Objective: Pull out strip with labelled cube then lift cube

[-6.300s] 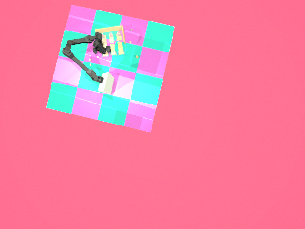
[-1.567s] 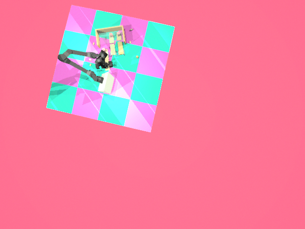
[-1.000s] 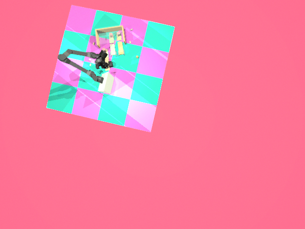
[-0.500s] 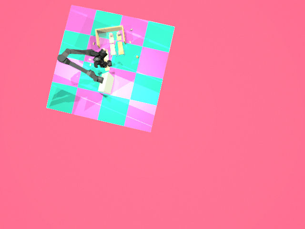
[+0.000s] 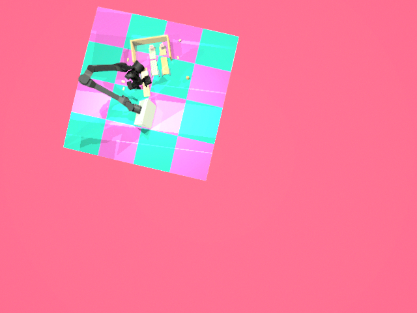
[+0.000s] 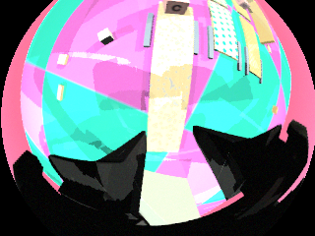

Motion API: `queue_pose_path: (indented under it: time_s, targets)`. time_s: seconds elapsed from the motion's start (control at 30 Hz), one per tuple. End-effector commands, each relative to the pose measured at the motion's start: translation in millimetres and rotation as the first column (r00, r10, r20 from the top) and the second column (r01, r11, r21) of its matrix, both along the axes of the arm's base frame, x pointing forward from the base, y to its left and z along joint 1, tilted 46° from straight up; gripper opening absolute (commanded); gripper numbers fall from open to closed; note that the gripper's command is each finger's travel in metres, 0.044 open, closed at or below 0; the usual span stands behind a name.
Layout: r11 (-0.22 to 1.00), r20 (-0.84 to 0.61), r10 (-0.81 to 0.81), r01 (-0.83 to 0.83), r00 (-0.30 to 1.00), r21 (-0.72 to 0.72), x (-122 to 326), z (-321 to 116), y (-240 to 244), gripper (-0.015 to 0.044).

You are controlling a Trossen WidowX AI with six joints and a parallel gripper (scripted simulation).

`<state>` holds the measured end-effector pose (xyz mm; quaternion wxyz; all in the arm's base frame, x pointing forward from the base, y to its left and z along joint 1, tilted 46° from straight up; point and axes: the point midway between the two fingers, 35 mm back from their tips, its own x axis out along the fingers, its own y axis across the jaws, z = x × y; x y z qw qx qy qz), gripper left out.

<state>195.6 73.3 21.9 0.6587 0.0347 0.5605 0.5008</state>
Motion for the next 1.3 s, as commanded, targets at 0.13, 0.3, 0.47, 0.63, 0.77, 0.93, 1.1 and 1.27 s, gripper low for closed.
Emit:
queue_pose_path:
  time_s: [0.13, 0.3, 0.47, 0.63, 0.77, 0.93, 1.1, 1.27]
  targets:
    - [1.0, 0.002, 0.002, -0.002, 1.0, 0.005, 26, 11, 11, 0.044]
    - [1.0, 0.003, 0.002, -0.002, 1.0, 0.006, 42, 18, 17, 0.044]
    - [1.0, 0.004, 0.002, -0.002, 1.0, 0.006, 57, 25, 23, 0.044]
    - [1.0, 0.005, 0.002, -0.002, 1.0, 0.007, 73, 32, 30, 0.044]
    - [1.0, 0.006, 0.002, -0.002, 1.0, 0.007, 86, 38, 35, 0.044]
    - [1.0, 0.007, 0.002, -0.002, 1.0, 0.008, 102, 45, 41, 0.044]
    - [1.0, 0.008, 0.002, -0.002, 1.0, 0.008, 118, 52, 47, 0.044]
    - [1.0, 0.009, 0.002, -0.002, 1.0, 0.009, 134, 59, 54, 0.044]
